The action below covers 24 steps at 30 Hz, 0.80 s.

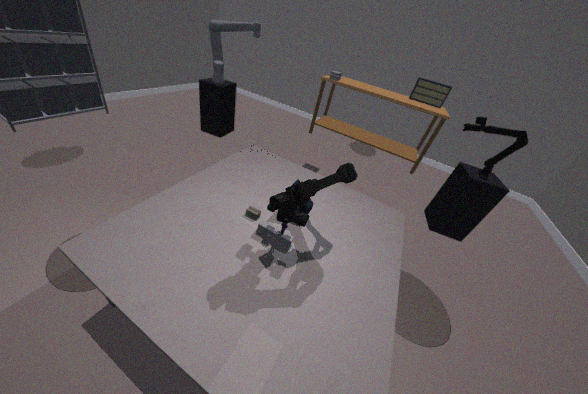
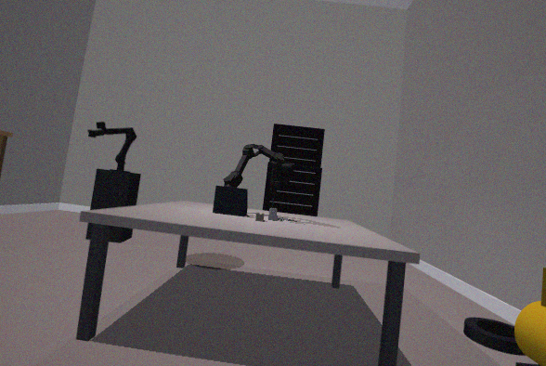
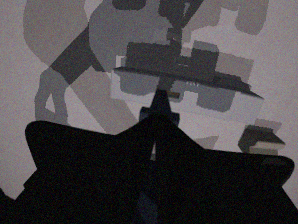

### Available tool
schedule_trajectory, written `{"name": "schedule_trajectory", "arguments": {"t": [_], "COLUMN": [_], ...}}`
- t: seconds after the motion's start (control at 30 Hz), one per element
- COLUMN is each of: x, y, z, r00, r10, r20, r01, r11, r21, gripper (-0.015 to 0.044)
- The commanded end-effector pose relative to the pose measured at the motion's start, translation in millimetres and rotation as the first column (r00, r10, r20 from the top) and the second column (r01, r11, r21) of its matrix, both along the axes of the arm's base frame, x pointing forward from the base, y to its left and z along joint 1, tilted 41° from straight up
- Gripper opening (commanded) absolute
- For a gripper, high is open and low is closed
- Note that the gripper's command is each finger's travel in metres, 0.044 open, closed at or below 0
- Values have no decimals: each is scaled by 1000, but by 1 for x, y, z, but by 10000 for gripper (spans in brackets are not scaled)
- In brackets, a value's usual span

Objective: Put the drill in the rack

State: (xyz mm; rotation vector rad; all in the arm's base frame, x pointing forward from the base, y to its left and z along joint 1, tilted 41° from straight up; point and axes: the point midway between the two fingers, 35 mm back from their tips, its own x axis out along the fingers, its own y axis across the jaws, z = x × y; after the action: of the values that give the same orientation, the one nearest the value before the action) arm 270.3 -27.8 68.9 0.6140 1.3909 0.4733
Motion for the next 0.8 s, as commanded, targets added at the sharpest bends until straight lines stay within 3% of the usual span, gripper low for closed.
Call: {"name": "schedule_trajectory", "arguments": {"t": [0.0, 0.77], "x": [-4, 3], "y": [1, 6], "z": [-1, -8], "r00": [1000, 1000], "r10": [2, 2], "r20": [-3, -3], "r01": [-2, -2], "r11": [1000, 1000], "r21": [5, 5], "gripper": [0, 0]}}
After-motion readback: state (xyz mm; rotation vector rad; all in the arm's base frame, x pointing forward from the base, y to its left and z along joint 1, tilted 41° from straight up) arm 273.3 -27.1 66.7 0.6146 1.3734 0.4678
